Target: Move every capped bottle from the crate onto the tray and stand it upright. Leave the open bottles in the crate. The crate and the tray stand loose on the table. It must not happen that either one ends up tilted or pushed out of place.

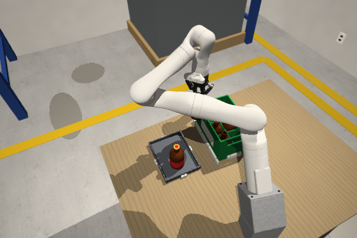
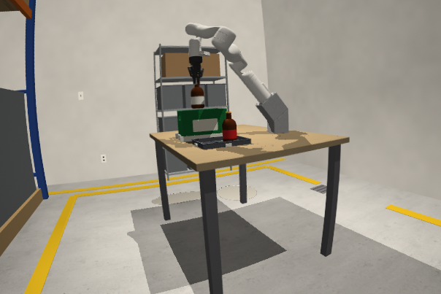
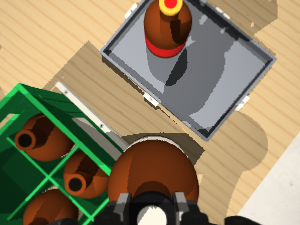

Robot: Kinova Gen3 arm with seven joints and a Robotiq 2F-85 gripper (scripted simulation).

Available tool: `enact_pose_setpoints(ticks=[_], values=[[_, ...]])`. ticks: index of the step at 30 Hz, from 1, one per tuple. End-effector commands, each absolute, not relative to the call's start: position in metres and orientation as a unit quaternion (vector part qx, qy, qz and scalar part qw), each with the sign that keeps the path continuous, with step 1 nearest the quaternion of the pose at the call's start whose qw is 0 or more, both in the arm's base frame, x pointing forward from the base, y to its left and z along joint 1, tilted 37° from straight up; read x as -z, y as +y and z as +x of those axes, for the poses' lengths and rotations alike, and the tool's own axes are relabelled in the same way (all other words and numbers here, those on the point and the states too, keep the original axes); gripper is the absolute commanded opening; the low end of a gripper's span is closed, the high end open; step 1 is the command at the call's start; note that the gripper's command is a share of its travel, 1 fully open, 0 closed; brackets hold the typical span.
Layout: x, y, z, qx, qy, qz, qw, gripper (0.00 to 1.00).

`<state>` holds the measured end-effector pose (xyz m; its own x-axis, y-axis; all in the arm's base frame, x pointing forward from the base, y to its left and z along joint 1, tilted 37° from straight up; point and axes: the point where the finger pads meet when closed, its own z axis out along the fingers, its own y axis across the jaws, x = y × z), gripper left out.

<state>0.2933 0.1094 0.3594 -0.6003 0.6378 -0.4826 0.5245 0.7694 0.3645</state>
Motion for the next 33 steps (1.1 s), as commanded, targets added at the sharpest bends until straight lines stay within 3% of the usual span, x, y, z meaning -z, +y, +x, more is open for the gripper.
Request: enact_pose_setpoints(ticks=[1,33], values=[[-0.358,0.119,0.293,-0.09,0.891,0.323,0.307,0.0],[-0.352,0.165,0.287,-0.091,0.891,0.324,0.306,0.0]])
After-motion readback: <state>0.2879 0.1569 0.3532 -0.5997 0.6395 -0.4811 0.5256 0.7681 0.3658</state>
